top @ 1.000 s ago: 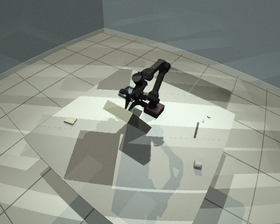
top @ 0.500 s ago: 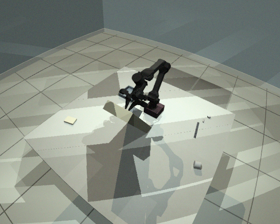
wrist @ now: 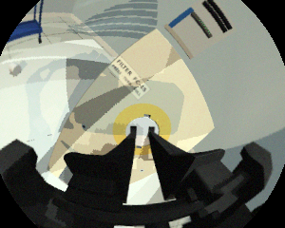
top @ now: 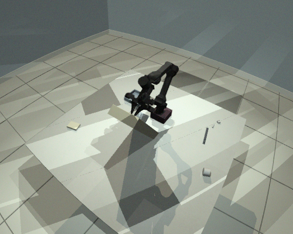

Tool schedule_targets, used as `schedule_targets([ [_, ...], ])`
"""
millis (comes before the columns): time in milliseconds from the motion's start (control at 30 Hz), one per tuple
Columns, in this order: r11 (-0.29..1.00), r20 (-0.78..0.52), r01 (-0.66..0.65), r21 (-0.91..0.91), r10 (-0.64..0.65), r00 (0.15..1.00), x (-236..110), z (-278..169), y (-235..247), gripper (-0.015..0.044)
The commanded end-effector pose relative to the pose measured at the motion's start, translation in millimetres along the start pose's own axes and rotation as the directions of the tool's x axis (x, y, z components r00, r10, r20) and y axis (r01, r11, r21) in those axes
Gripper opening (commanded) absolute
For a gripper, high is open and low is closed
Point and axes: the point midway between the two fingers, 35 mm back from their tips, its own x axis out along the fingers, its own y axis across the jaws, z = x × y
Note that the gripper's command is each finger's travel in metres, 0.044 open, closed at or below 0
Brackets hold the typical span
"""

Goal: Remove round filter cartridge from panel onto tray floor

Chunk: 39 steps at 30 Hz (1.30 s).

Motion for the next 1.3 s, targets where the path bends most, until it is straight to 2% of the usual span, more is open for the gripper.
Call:
schedule_targets([
  [0,1.000,-0.002,0.001,-0.003,-0.001,1.000,0,-1,0,0.0090],
  [1267,1.000,-0.002,0.002,-0.003,-0.002,1.000,14,0,0,0.0090],
])
